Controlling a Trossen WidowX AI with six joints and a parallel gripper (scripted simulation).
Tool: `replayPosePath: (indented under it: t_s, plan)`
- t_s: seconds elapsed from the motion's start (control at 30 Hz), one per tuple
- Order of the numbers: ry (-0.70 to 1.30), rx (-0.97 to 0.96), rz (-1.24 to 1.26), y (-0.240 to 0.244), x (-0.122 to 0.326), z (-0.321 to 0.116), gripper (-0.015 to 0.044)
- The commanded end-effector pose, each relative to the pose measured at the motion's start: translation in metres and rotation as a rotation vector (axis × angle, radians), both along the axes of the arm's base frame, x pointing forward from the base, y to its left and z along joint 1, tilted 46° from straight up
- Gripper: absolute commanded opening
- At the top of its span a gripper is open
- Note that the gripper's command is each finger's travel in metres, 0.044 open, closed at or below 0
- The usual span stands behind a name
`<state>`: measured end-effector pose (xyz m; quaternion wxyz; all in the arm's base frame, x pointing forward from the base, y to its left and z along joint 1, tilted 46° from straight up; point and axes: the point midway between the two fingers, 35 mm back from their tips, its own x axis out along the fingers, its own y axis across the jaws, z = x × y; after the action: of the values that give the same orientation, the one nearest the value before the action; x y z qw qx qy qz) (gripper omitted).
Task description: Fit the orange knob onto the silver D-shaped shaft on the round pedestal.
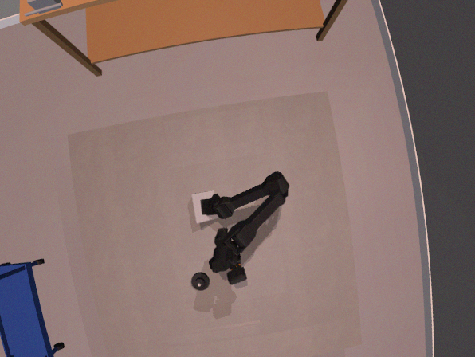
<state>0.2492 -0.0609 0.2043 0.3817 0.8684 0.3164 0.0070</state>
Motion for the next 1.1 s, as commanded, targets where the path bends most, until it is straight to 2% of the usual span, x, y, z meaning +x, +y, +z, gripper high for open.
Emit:
replayPosePath:
  t_s: [0.0, 0.53, 1.07]
  plan:
    - [-0.002, -0.005, 0.001, -0.001, 0.0, 0.0, 0.0]
    - [0.014, -0.017, 0.025, 0.006, 0.001, -0.004, 0.0]
    - [0.245, -0.111, 0.265, 0.029, 0.009, -0.022, 0.0]
